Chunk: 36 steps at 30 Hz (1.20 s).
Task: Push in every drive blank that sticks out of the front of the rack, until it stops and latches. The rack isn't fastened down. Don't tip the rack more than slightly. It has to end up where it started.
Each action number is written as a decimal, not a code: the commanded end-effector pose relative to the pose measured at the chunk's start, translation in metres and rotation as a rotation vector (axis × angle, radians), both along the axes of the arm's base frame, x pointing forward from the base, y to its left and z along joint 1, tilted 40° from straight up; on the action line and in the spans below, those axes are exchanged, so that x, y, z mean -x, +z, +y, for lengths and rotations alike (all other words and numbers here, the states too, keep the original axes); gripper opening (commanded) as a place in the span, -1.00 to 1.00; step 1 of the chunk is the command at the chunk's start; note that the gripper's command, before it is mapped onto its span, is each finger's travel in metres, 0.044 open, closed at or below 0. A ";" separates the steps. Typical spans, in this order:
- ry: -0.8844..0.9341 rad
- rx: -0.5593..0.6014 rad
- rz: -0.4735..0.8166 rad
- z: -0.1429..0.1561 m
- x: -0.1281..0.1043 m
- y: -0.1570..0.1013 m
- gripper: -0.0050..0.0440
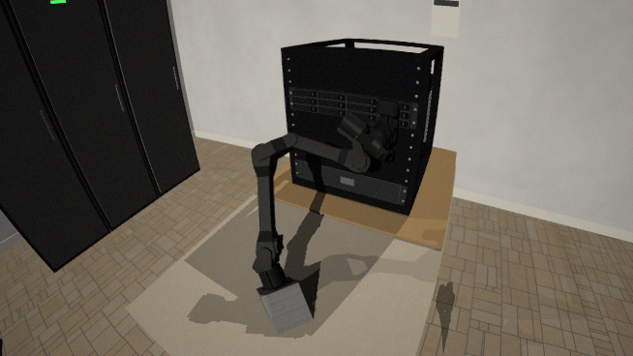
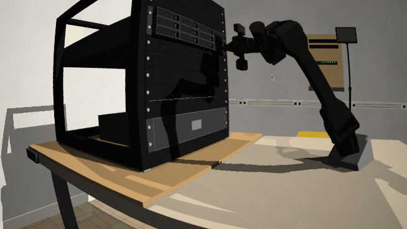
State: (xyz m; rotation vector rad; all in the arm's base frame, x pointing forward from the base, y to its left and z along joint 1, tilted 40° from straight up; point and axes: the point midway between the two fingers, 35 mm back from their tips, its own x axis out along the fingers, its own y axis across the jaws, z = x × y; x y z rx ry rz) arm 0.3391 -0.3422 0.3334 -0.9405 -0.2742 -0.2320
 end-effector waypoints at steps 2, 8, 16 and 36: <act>-0.006 0.024 -0.014 0.000 0.000 0.010 -1.00; -0.006 0.024 -0.014 0.000 -0.002 0.011 -1.00; -0.006 0.024 -0.014 0.000 -0.003 0.011 -1.00; -0.006 0.024 -0.014 0.000 -0.005 0.012 -1.00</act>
